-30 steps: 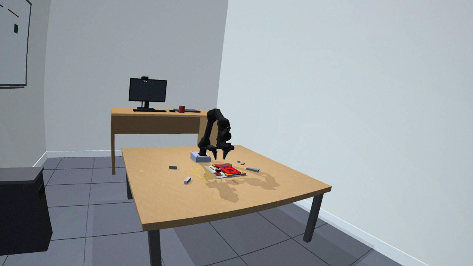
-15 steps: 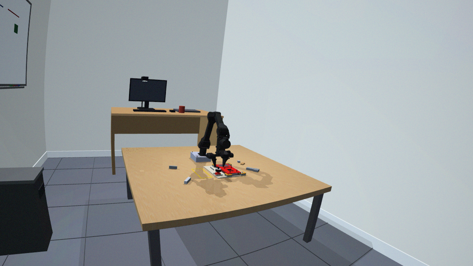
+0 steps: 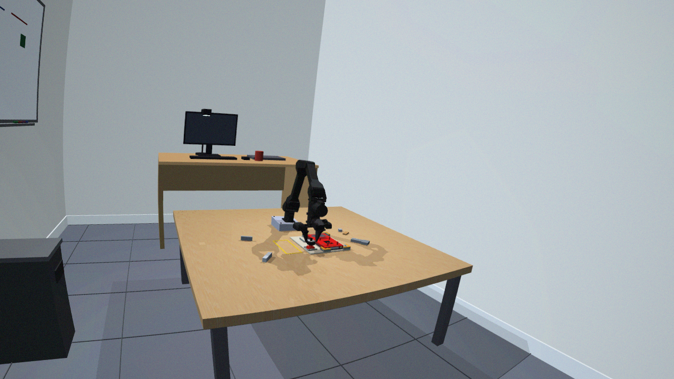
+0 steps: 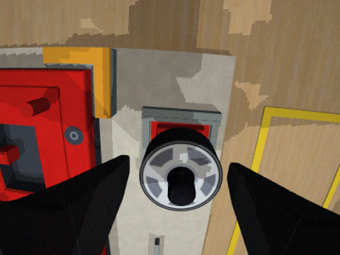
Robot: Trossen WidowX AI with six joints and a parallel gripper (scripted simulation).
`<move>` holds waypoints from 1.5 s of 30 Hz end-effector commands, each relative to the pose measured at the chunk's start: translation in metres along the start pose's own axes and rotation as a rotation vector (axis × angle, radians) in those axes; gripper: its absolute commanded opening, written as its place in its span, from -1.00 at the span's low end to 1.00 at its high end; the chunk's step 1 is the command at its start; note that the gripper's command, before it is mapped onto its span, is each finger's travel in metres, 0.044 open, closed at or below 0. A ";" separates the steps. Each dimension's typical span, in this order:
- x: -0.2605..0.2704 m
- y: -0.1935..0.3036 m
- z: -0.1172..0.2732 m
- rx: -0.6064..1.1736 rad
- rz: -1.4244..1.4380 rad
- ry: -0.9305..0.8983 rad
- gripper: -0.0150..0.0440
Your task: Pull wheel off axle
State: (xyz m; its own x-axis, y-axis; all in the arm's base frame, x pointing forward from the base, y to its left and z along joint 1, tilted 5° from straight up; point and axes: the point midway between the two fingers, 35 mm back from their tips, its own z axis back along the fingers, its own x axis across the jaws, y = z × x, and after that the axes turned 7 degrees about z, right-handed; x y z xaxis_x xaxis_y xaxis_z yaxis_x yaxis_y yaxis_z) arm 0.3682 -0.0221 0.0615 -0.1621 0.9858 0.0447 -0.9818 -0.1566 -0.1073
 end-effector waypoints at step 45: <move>0.000 -0.001 0.012 0.002 0.000 0.001 -0.49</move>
State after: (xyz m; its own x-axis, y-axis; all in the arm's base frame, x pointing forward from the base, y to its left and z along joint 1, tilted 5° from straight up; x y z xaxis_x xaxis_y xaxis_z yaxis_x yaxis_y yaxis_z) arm 0.3689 -0.0225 0.0678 -0.1613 0.9859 0.0445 -0.9822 -0.1560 -0.1046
